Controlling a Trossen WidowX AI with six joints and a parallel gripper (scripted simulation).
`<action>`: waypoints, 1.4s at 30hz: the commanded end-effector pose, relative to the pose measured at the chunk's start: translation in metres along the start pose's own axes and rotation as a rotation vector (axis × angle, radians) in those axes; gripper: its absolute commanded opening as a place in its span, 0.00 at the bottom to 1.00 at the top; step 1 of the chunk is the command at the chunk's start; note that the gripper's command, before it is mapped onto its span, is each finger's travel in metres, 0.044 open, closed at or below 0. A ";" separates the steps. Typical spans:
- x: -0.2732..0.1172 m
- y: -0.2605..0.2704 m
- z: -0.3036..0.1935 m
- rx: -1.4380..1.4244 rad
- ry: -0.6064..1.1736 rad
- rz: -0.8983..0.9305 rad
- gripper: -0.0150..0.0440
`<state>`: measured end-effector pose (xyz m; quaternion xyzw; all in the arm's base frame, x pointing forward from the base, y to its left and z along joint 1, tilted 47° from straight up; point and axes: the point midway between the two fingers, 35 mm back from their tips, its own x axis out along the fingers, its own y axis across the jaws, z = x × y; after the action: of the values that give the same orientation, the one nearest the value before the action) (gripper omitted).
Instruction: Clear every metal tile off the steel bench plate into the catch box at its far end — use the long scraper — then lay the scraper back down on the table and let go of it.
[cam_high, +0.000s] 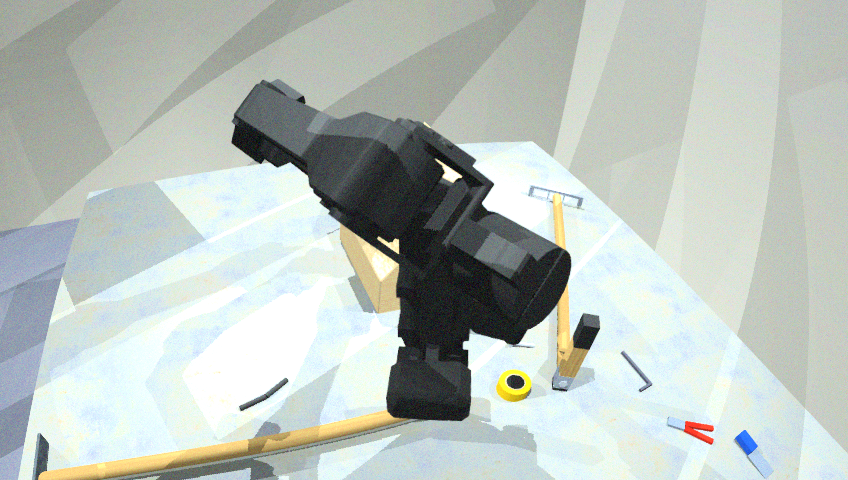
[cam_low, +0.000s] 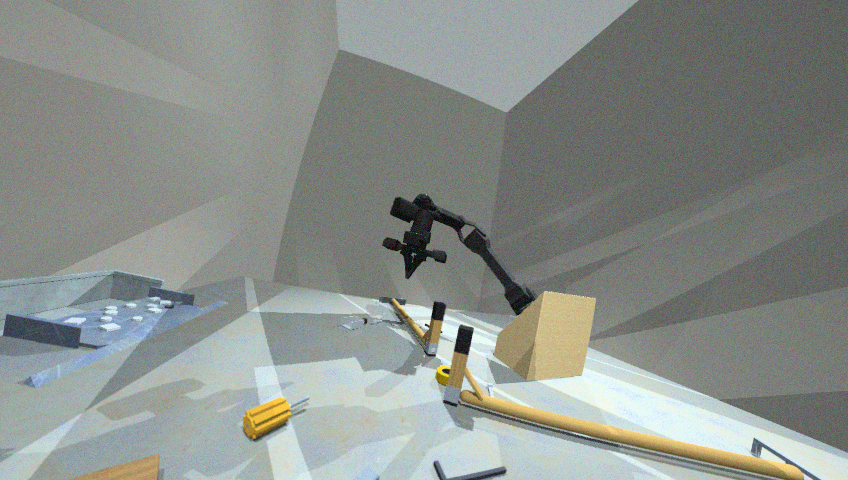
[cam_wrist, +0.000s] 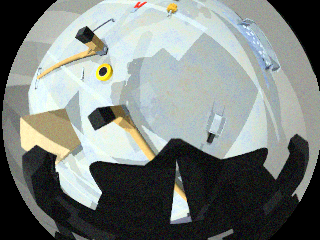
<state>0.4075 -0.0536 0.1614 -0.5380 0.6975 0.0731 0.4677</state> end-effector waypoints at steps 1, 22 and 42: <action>0.002 -0.002 -0.025 -0.056 0.015 0.008 0.25; 0.000 0.002 -0.138 -0.301 0.062 0.043 0.25; -0.004 0.031 -0.223 -0.505 0.102 0.089 0.25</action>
<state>0.2619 -0.1705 0.2743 -0.6082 0.7026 0.2271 0.2914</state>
